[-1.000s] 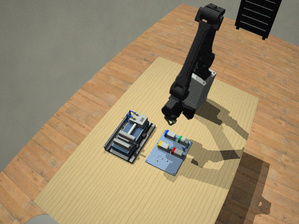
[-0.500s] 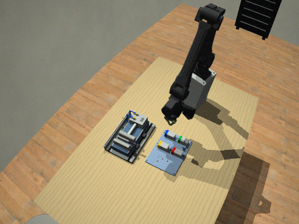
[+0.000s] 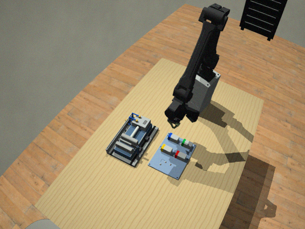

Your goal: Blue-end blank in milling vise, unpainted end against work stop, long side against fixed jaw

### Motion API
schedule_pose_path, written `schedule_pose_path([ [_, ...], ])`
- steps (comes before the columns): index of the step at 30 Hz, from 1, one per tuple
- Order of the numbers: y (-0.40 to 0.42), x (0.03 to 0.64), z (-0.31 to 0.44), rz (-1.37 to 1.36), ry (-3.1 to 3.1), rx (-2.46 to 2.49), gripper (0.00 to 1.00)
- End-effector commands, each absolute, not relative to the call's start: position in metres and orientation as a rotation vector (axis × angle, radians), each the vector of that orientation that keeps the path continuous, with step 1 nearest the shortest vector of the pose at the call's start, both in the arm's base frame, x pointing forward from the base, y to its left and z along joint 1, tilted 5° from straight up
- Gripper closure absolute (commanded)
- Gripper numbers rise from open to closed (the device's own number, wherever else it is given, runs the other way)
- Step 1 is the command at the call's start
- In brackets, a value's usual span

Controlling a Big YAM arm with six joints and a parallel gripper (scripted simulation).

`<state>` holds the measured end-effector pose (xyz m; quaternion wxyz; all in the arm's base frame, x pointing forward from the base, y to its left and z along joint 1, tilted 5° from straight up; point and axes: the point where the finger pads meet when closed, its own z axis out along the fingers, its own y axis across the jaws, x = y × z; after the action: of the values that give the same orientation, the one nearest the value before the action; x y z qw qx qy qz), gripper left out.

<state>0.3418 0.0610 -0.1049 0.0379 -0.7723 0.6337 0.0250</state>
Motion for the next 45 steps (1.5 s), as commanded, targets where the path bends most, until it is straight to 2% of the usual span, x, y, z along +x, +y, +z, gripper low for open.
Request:
schedule_pose_path([
  [1,0.066,0.351,-0.11,0.066,1.922,-2.376,0.36],
  [45,0.075,0.347,-0.22,0.073,1.938,-2.369,0.36],
])
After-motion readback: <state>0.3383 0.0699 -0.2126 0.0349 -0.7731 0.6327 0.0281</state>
